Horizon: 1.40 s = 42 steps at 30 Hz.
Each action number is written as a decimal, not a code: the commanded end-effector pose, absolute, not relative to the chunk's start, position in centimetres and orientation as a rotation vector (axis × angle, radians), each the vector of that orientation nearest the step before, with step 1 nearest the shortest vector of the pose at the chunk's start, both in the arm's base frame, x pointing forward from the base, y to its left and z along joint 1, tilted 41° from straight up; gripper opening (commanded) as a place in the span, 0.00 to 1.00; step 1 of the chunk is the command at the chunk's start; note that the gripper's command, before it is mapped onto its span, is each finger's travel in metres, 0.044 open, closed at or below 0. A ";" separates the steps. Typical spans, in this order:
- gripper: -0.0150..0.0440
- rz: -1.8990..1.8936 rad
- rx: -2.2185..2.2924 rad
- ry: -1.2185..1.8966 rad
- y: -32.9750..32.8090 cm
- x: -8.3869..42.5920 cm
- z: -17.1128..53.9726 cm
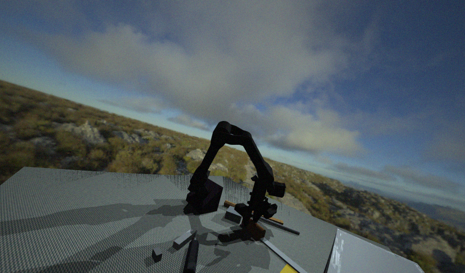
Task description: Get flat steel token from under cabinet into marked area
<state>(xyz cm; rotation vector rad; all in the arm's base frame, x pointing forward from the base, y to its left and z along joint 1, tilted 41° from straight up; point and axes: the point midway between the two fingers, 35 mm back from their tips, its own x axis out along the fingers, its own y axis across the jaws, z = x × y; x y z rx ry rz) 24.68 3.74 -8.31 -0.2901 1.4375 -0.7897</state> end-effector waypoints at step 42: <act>0.25 -0.788 -0.299 1.443 2.9 28.0 -7.8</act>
